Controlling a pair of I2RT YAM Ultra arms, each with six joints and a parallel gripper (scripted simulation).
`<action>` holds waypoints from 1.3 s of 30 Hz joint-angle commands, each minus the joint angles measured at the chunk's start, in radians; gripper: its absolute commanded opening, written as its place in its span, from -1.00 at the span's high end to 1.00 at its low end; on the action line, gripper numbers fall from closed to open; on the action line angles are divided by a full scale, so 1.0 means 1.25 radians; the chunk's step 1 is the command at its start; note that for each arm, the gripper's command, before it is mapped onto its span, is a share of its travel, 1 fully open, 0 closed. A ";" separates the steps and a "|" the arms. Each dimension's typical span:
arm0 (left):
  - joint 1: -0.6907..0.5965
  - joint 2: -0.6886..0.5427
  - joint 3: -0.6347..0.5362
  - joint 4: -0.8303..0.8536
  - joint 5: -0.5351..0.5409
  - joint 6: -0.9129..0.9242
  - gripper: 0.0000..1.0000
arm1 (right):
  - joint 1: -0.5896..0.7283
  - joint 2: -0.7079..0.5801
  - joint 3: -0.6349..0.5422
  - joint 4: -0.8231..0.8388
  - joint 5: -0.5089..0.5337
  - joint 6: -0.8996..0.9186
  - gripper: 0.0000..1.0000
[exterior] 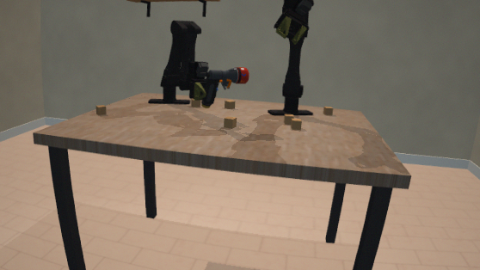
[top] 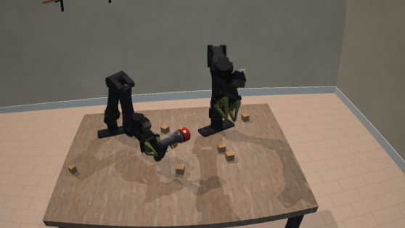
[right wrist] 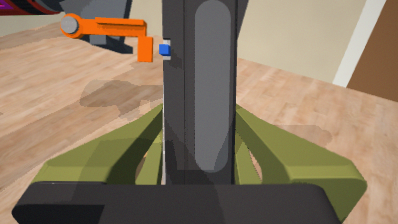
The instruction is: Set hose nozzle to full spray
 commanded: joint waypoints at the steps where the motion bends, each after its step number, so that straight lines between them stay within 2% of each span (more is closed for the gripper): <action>1: 0.043 -0.047 -0.030 0.089 0.012 0.076 0.26 | 0.006 -0.021 0.028 0.080 -0.001 0.010 0.29; 31: 0.401 -0.271 -0.329 0.504 0.077 0.448 0.26 | 0.006 -0.021 0.028 0.080 -0.001 0.010 0.29; 39: 0.420 -0.283 -0.309 0.493 0.077 0.416 0.26 | 0.006 -0.047 0.026 0.080 -0.001 0.011 0.29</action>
